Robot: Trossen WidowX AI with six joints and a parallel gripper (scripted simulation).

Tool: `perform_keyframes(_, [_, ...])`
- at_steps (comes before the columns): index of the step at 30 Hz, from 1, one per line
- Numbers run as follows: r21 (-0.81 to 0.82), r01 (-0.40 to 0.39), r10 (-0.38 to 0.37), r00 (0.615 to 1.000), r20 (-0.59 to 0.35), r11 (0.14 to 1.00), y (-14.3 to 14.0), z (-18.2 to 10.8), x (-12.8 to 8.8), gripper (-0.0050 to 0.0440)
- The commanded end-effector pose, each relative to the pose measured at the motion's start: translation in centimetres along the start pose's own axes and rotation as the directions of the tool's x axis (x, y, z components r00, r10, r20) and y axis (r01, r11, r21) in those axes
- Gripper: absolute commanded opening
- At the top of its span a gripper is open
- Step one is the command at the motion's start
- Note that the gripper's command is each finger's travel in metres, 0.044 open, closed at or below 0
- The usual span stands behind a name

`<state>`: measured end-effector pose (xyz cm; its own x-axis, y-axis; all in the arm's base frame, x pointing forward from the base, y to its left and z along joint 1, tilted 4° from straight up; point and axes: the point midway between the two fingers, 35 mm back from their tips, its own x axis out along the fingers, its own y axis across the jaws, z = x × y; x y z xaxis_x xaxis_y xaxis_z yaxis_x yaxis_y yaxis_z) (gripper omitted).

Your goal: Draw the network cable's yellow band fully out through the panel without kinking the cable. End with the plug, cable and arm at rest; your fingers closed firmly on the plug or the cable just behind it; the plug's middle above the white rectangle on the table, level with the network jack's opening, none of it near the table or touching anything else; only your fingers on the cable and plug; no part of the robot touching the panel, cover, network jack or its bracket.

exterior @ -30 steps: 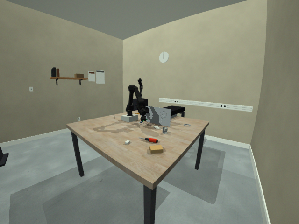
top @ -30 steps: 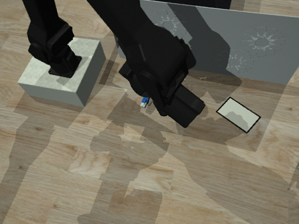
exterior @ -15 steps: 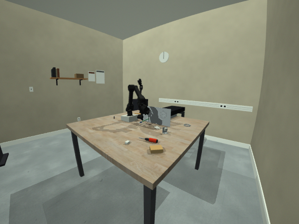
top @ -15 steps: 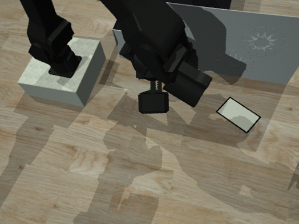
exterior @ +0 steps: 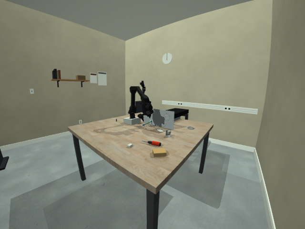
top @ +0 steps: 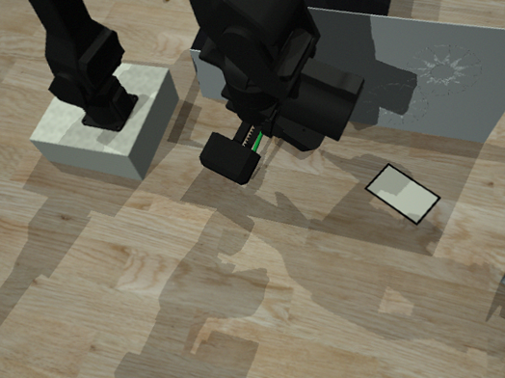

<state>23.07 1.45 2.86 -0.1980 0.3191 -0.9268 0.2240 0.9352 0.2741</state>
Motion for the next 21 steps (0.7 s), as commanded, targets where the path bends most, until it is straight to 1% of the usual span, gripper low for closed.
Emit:
perform_keyframes(1, [0.171, 0.058, -0.069, 0.996, 0.055, 0.984, 0.1, 0.0, -0.8, 0.0440])
perform_keyframes(5, [0.310, 0.077, -0.104, 0.992, 0.073, 0.948, 0.3, -0.3, -1.0, 0.0440])
perform_keyframes(7, [0.310, 0.077, -0.104, 0.992, 0.073, 0.948, 0.3, -0.3, -1.0, 0.0440])
perform_keyframes(8, [0.396, 0.074, -0.113, 0.991, 0.076, 0.915, 0.3, -0.4, -1.1, 0.0440])
perform_keyframes(9, [0.421, 0.084, -0.132, 0.987, 0.086, 0.903, 0.4, -0.5, -1.2, 0.0440])
perform_keyframes(13, [0.547, 0.083, -0.165, 0.981, 0.103, 0.833, 0.5, -0.8, -1.4, 0.0440])
perform_keyframes(21, [0.758, 0.040, -0.225, 0.964, 0.143, 0.651, 0.8, -1.4, -1.8, 0.0440])
